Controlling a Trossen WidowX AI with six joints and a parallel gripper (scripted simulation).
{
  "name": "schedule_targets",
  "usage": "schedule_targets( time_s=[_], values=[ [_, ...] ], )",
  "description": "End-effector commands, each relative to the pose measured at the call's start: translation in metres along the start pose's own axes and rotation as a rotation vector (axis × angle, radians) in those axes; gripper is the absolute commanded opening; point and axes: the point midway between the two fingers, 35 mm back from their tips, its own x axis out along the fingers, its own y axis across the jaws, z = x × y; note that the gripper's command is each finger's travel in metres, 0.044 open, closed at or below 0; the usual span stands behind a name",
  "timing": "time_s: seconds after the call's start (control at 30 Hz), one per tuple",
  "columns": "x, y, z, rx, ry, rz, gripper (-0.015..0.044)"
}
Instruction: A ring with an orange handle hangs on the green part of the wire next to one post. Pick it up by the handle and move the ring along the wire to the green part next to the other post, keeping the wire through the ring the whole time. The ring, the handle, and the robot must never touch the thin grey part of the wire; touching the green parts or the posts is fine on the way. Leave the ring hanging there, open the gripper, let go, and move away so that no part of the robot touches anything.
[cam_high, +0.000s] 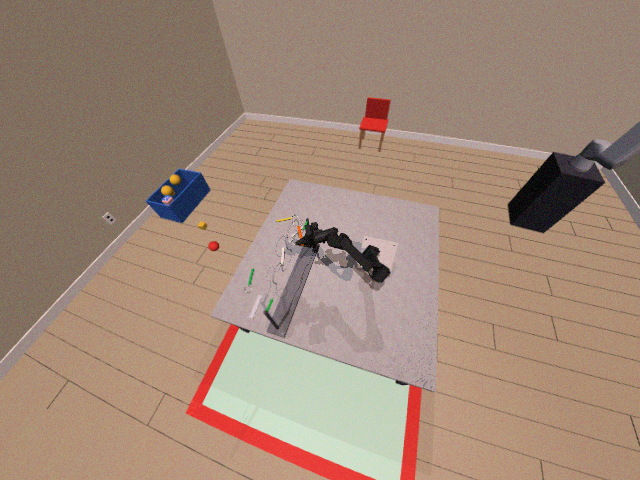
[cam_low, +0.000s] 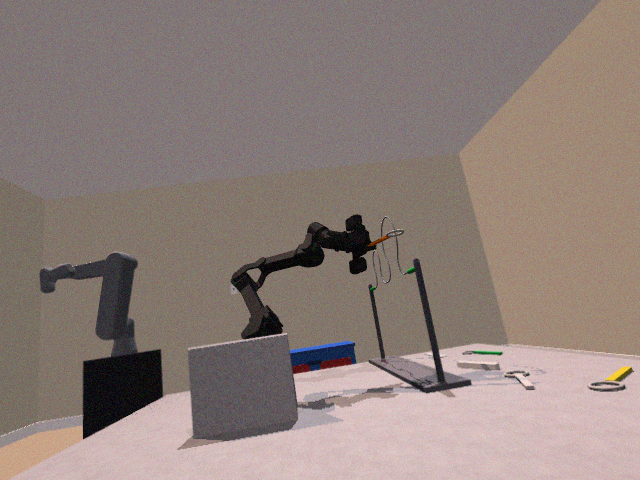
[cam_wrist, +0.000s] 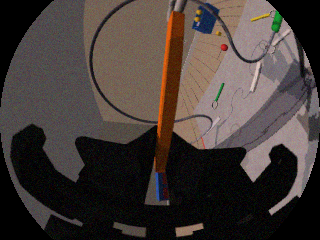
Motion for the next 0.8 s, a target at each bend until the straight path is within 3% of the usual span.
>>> schedule_targets(
  time_s=[0.0,0.77],
  values=[
    [-0.0009,-0.002,0.0033,0.046,-0.003,0.018,-0.015],
    [-0.0021,0.0037,0.0042,0.23,0.019,0.119,-0.015]
  ],
)
